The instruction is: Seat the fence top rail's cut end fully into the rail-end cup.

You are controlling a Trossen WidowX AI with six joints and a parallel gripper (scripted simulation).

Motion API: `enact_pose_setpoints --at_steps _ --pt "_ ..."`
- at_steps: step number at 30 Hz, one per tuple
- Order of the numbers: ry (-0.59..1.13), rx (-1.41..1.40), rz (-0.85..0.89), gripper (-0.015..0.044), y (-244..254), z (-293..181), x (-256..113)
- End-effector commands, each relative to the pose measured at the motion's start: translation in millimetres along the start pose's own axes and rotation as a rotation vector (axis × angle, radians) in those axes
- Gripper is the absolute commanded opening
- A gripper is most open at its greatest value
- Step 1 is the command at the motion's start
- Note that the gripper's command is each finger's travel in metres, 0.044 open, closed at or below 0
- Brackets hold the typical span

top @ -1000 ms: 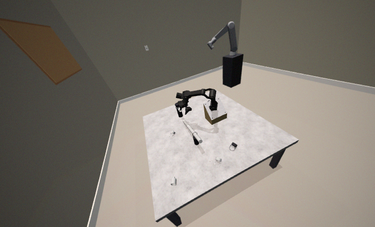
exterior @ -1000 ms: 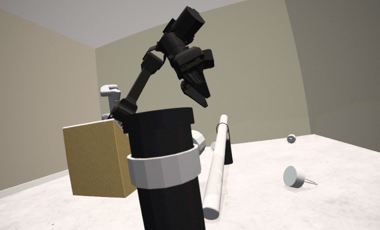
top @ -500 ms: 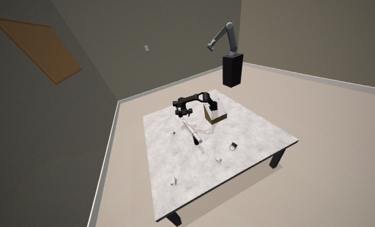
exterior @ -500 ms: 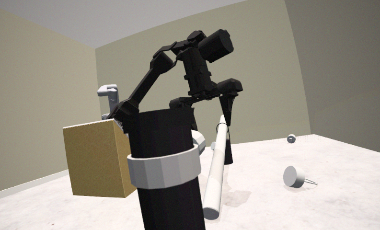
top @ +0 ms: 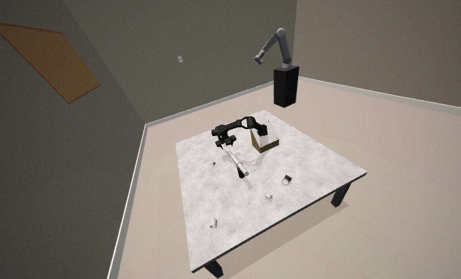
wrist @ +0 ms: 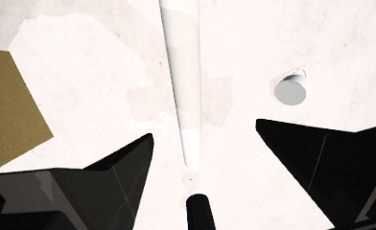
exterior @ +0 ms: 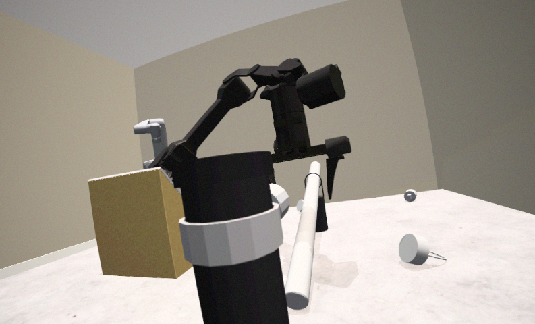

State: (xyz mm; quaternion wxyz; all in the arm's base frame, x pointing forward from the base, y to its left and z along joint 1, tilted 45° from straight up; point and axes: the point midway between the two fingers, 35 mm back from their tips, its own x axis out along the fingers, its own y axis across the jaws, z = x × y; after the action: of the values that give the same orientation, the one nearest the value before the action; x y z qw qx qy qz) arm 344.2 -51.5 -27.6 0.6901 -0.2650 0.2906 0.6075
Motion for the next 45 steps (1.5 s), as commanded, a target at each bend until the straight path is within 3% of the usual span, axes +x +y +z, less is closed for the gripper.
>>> enact_pose_setpoints --at_steps 1,45 --pt "-0.011 0.009 0.025 0.044 6 2 21" --pt "-0.013 0.01 0.025 0.044 8 3 87"
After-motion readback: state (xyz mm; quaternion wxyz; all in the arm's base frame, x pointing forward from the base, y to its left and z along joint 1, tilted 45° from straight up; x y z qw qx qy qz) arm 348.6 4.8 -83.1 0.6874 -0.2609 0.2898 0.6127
